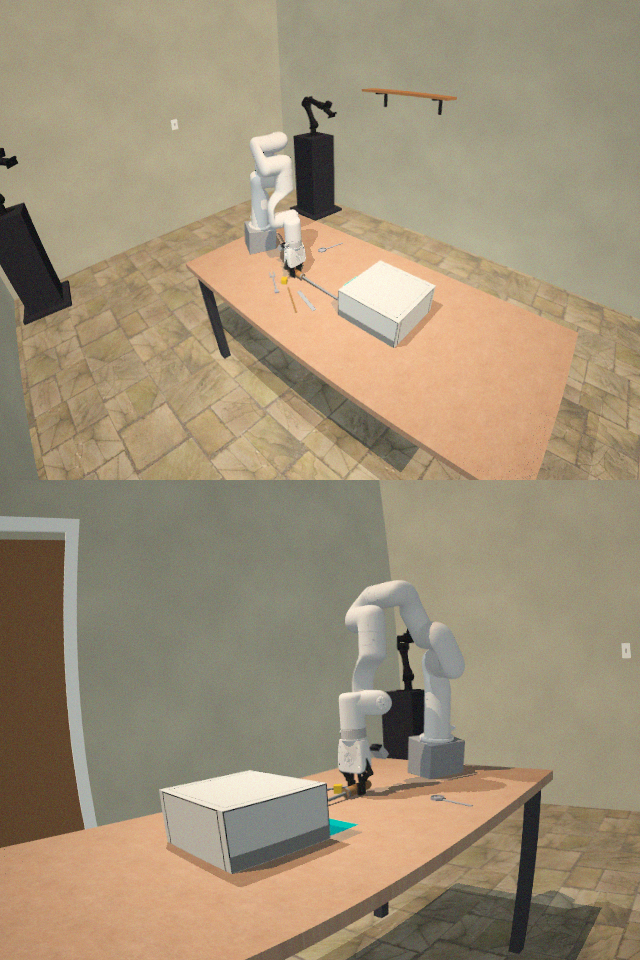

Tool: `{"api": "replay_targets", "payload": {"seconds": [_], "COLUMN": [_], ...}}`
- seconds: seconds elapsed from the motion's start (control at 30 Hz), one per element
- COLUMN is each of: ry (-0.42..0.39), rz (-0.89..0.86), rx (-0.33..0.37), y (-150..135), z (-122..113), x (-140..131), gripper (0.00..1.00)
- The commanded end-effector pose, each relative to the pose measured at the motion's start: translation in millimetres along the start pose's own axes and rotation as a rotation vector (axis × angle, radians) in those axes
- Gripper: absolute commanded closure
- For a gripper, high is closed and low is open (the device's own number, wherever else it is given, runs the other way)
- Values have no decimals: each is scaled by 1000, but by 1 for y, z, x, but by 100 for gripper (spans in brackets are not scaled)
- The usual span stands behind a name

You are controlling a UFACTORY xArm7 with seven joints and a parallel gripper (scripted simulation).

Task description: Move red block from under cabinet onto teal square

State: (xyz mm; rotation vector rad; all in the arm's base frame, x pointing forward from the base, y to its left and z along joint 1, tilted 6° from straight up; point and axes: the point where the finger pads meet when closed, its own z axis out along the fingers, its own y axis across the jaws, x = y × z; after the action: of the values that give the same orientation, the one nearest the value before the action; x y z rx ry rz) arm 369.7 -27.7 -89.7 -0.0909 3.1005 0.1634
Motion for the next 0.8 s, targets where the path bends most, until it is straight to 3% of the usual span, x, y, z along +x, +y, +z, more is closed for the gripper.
{"api": "replay_targets", "payload": {"seconds": [0.0, 0.77], "ry": [-4, -4], "rz": [0, 0], "rx": [1, 1], "y": [0, 0], "z": [-1, -1], "x": [-2, -23], "gripper": [100, 100]}}
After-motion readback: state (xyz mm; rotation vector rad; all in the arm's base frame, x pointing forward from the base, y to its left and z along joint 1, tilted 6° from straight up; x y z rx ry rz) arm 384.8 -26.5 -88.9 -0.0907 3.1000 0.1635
